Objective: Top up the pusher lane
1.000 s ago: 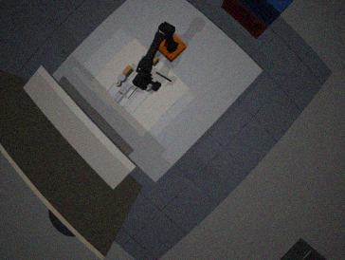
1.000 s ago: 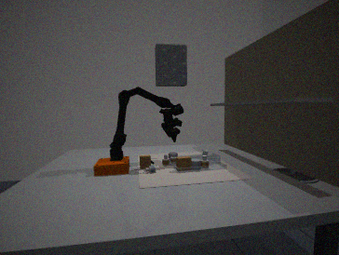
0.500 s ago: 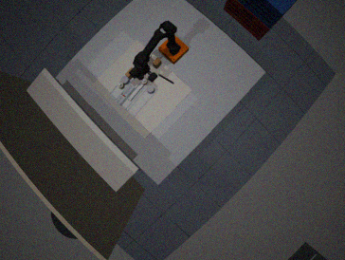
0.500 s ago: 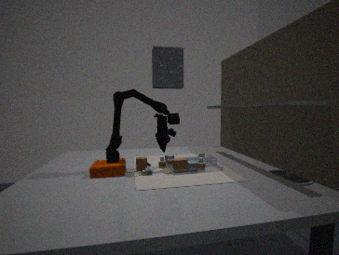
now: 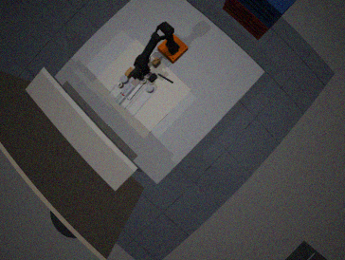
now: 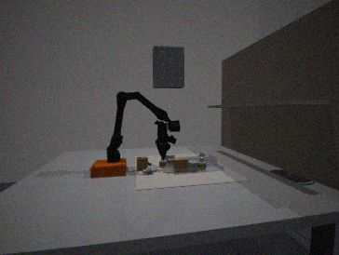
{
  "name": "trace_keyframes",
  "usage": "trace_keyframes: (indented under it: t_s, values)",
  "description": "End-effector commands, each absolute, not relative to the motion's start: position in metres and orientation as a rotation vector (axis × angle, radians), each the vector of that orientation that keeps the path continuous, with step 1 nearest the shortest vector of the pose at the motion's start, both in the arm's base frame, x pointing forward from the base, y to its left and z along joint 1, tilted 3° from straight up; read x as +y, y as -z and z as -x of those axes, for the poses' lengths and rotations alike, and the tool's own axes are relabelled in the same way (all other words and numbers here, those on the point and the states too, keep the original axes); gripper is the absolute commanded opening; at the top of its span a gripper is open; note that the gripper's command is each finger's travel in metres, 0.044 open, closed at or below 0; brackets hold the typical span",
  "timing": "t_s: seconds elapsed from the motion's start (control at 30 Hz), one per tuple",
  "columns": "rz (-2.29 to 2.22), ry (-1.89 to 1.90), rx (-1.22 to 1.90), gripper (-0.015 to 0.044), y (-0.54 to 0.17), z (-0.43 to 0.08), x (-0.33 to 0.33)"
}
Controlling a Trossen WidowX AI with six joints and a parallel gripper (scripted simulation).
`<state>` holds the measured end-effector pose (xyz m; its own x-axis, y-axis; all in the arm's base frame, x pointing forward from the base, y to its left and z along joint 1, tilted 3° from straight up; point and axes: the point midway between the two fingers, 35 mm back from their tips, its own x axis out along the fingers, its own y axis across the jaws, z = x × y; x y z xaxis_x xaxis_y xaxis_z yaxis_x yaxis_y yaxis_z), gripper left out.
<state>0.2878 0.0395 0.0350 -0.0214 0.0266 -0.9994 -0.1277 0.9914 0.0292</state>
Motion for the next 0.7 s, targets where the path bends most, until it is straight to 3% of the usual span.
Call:
trace_keyframes:
  t_s: [0.0, 0.67]
  values:
    - [0.087, -0.123, 1.581, 0.0440, -0.031, -0.289, 0.039]
    - [0.087, -0.123, 1.581, 0.0440, -0.001, -0.288, 0.040]
